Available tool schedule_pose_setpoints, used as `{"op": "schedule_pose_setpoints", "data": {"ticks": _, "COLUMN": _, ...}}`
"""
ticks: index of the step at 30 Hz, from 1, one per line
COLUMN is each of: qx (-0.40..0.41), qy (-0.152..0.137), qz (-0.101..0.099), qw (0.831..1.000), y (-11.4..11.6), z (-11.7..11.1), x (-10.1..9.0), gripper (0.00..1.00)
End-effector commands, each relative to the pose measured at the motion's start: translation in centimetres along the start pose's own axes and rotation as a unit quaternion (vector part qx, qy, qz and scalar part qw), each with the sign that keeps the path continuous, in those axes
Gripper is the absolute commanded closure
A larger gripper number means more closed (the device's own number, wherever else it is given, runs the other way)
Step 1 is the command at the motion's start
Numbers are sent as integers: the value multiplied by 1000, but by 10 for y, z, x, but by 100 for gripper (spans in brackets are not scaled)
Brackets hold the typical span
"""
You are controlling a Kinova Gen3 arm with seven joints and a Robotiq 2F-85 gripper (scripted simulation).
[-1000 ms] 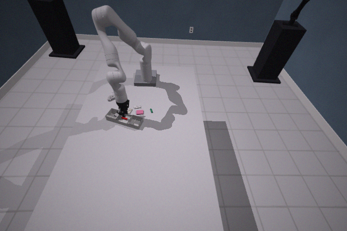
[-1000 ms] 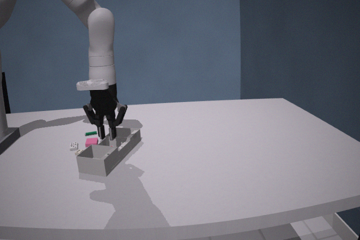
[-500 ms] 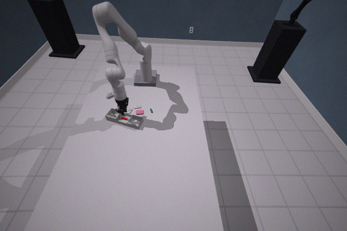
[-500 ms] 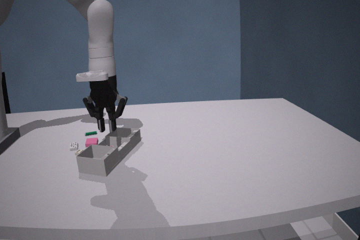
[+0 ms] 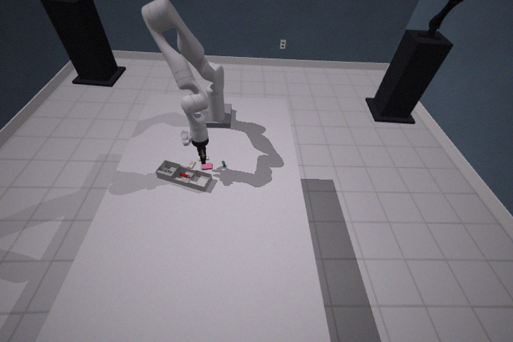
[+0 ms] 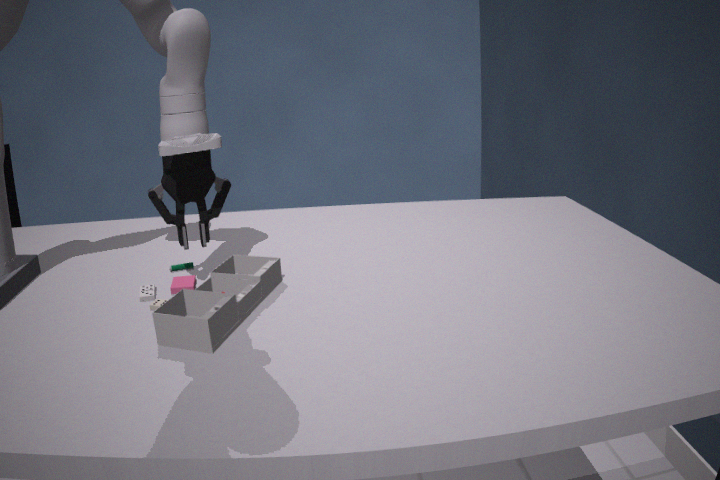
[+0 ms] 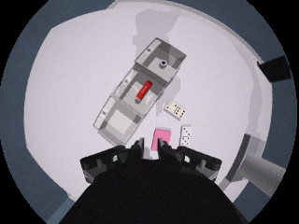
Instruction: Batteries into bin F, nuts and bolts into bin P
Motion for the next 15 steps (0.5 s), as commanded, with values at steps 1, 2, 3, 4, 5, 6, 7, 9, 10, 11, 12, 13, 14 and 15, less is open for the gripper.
{"op": "schedule_pose_setpoints", "data": {"ticks": 1, "qx": -20, "qy": 1, "qz": 1, "qw": 1000, "y": -1, "z": 12, "x": -2, "gripper": 76}}
{"op": "schedule_pose_setpoints", "data": {"ticks": 2, "qx": -45, "qy": 1, "qz": 1, "qw": 999, "y": -2, "z": 21, "x": -2, "gripper": 76}}
{"op": "schedule_pose_setpoints", "data": {"ticks": 3, "qx": -70, "qy": 1, "qz": 1, "qw": 998, "y": -2, "z": 29, "x": -3, "gripper": 76}}
{"op": "schedule_pose_setpoints", "data": {"ticks": 4, "qx": -95, "qy": 1, "qz": 1, "qw": 995, "y": -2, "z": 37, "x": -3, "gripper": 76}}
{"op": "schedule_pose_setpoints", "data": {"ticks": 5, "qx": -120, "qy": 1, "qz": 1, "qw": 993, "y": -3, "z": 46, "x": -3, "gripper": 76}}
{"op": "schedule_pose_setpoints", "data": {"ticks": 6, "qx": -145, "qy": 1, "qz": 1, "qw": 989, "y": -3, "z": 54, "x": -3, "gripper": 76}}
{"op": "schedule_pose_setpoints", "data": {"ticks": 7, "qx": -169, "qy": 1, "qz": 1, "qw": 986, "y": -4, "z": 62, "x": -3, "gripper": 76}}
{"op": "schedule_pose_setpoints", "data": {"ticks": 9, "qx": -218, "qy": 1, "qz": 1, "qw": 976, "y": -5, "z": 79, "x": -3, "gripper": 76}}
{"op": "schedule_pose_setpoints", "data": {"ticks": 10, "qx": -243, "qy": 1, "qz": 1, "qw": 970, "y": -5, "z": 87, "x": -3, "gripper": 76}}
{"op": "schedule_pose_setpoints", "data": {"ticks": 11, "qx": -267, "qy": 1, "qz": 1, "qw": 964, "y": -5, "z": 95, "x": -3, "gripper": 76}}
{"op": "schedule_pose_setpoints", "data": {"ticks": 12, "qx": -291, "qy": 0, "qz": 1, "qw": 957, "y": -6, "z": 104, "x": -4, "gripper": 76}}
{"op": "schedule_pose_setpoints", "data": {"ticks": 13, "qx": -315, "qy": 0, "qz": 1, "qw": 949, "y": -6, "z": 107, "x": -4, "gripper": 76}}
{"op": "schedule_pose_setpoints", "data": {"ticks": 14, "qx": -338, "qy": 0, "qz": 1, "qw": 941, "y": -6, "z": 107, "x": -4, "gripper": 76}}
{"op": "schedule_pose_setpoints", "data": {"ticks": 15, "qx": -362, "qy": 0, "qz": 1, "qw": 932, "y": -6, "z": 107, "x": -4, "gripper": 76}}
Point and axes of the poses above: the point where the finger pads meet when closed, its own x axis out along the fingers, its own y axis across the jaws, z = x × y, the point moved 5 cm from there along -x, back along the fingers, and after that the axes turned 15 degrees about -x, right-handed, at the moved point
